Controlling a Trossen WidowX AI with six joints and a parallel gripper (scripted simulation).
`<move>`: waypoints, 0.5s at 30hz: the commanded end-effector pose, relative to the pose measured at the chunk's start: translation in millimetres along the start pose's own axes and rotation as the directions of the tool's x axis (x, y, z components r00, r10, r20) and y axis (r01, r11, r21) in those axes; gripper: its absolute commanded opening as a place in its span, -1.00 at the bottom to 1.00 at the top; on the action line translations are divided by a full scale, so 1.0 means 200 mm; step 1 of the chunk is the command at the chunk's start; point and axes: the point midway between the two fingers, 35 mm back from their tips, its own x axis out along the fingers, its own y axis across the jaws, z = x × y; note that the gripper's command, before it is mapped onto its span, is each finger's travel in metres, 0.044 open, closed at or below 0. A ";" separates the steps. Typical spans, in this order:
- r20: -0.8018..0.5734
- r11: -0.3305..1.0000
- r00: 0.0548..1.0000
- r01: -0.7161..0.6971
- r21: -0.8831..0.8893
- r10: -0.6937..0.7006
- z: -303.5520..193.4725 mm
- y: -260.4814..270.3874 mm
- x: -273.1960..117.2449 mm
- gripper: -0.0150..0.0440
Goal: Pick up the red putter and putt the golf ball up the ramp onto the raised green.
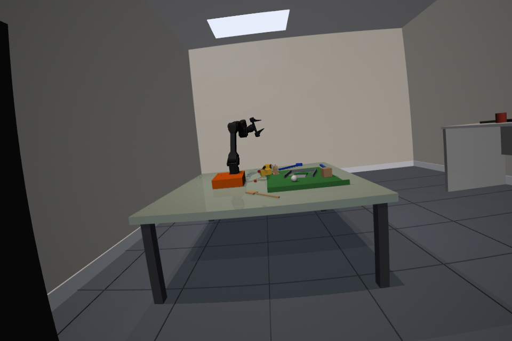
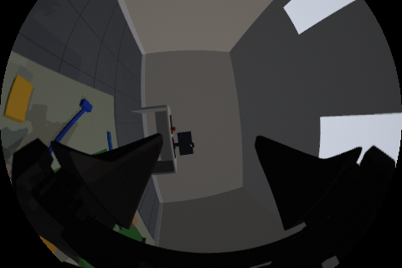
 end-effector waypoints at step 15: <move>0.079 0.807 0.862 -0.431 -0.403 0.500 -0.69 0.73 0.35 1.00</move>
